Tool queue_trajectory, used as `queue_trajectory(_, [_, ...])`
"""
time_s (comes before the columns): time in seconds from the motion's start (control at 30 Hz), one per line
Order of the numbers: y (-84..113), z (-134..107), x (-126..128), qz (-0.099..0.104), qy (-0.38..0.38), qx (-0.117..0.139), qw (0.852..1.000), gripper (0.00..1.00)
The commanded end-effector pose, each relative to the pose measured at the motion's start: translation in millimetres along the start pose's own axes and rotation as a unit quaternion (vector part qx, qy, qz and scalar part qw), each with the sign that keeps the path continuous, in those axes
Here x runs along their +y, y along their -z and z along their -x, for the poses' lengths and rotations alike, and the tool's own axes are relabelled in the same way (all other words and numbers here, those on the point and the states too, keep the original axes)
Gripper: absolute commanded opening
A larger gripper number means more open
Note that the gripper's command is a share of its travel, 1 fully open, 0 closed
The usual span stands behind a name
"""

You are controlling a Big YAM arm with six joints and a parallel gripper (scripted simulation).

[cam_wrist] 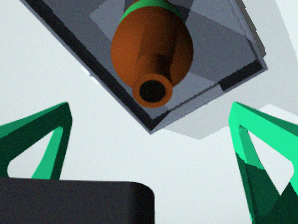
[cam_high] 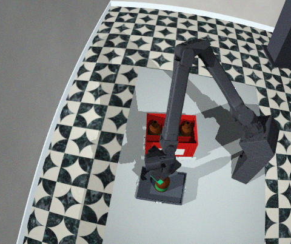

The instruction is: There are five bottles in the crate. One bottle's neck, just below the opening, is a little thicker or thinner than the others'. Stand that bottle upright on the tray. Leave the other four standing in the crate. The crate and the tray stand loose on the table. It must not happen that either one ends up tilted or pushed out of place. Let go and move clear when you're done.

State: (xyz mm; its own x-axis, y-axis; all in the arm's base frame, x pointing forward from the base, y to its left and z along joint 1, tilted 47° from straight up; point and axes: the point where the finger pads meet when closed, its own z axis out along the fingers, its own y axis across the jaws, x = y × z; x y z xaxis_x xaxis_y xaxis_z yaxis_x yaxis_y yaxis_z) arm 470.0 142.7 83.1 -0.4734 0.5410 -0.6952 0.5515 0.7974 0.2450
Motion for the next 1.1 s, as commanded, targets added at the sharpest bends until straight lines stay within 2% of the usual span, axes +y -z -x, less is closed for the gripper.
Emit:
queue_trajectory(0.0, [19.4,2.4,8.7,0.010,-0.006,-0.002,1.000,1.00])
queue_trajectory(0.23, [36.7,1.7,7.3,0.009,-0.006,-0.001,1.000,1.00])
queue_trajectory(0.6, [52.5,2.1,7.5,0.010,-0.006,-0.001,1.000,1.00])
queue_trajectory(1.07, [54.2,1.4,4.8,0.005,-0.005,0.000,1.000,1.00])
